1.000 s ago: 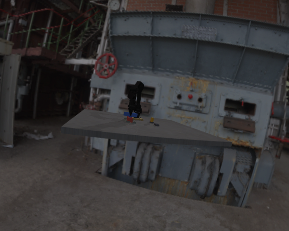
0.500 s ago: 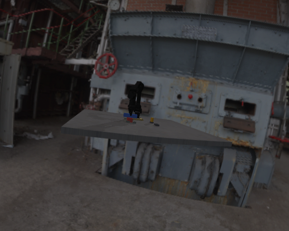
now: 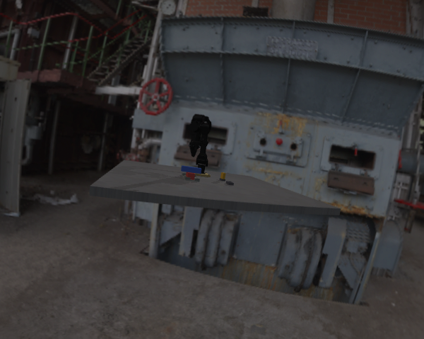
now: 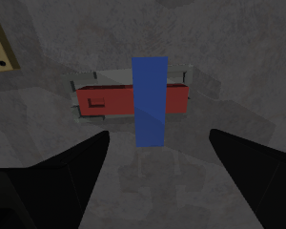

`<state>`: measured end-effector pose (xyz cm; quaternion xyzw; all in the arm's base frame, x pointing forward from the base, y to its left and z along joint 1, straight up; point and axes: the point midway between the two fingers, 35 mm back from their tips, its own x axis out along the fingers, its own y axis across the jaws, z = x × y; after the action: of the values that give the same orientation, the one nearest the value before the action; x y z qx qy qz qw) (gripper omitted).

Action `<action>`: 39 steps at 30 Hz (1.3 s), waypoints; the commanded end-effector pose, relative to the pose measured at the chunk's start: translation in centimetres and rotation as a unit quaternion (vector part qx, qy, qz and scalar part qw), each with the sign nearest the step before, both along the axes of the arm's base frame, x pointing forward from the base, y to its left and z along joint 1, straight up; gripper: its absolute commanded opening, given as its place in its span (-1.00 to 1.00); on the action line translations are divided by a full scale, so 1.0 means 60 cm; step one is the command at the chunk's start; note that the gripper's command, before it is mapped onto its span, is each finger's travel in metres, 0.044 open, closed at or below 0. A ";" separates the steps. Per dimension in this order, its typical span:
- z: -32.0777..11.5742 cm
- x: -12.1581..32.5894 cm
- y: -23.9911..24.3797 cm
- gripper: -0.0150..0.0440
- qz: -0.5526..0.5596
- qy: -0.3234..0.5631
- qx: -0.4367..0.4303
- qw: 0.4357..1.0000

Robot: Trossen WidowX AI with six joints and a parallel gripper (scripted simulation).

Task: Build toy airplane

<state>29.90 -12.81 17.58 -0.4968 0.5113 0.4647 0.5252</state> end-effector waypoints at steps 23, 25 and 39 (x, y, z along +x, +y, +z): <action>-0.003 0.001 0.000 1.00 -0.630 -0.006 0.027 0.776; -0.003 0.001 0.000 1.00 -0.630 -0.006 0.027 0.776; 0.001 -0.031 0.238 1.00 -0.630 -0.001 0.031 0.776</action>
<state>29.44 -2.05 17.66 -0.0502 0.6935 0.0464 0.7172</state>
